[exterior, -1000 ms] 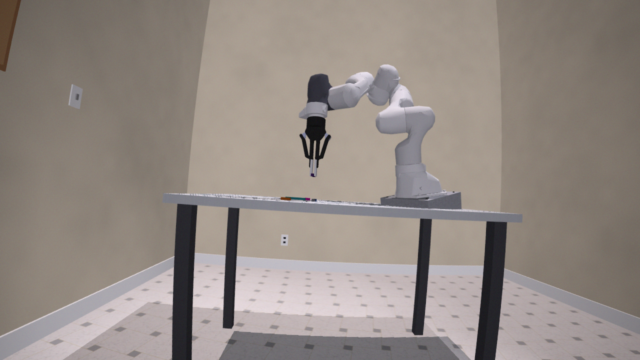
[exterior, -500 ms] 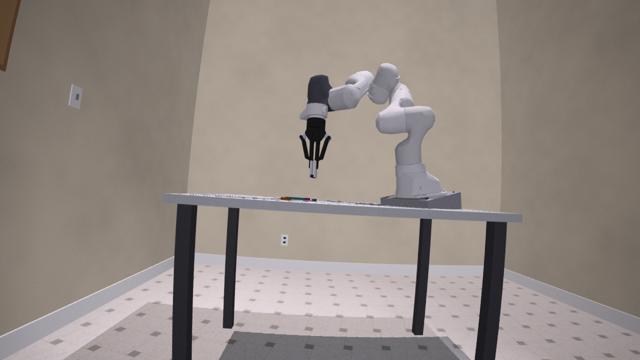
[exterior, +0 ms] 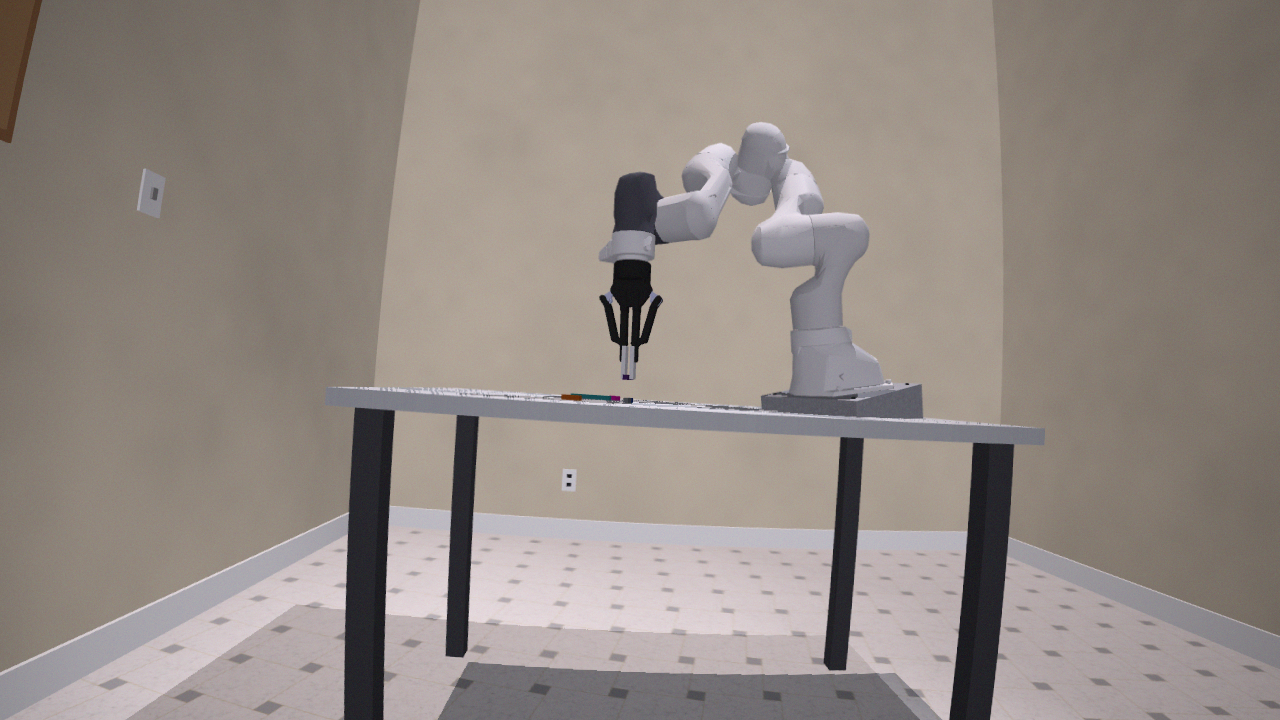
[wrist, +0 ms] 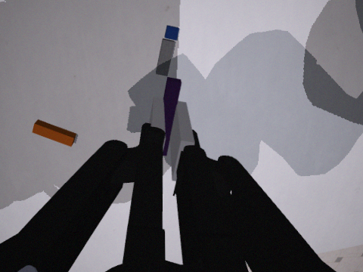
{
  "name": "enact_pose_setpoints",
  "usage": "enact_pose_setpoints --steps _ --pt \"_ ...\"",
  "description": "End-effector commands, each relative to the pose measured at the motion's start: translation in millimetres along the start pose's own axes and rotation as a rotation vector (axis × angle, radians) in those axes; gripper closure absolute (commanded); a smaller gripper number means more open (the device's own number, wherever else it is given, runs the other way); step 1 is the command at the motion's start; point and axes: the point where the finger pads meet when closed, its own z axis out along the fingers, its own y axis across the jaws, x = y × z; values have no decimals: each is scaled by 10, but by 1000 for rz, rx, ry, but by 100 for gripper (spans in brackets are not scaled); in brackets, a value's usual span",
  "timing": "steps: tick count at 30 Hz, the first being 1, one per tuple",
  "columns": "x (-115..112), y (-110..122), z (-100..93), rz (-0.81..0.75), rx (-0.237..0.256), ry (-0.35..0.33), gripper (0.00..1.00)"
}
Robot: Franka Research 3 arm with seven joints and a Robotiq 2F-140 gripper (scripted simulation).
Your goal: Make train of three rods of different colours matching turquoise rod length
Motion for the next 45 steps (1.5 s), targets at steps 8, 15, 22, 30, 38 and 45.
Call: enact_pose_setpoints --steps 8,15,22,30,38,45 --pt "-87 -68 279 20 21 -19 97" --pt "-88 -70 338 20 21 -19 97" --pt "-88 -70 339 20 21 -19 97" --pt "-88 -70 339 20 21 -19 97" --pt "-88 -70 339 20 21 -19 97" --pt "-88 -70 339 20 21 -19 97"
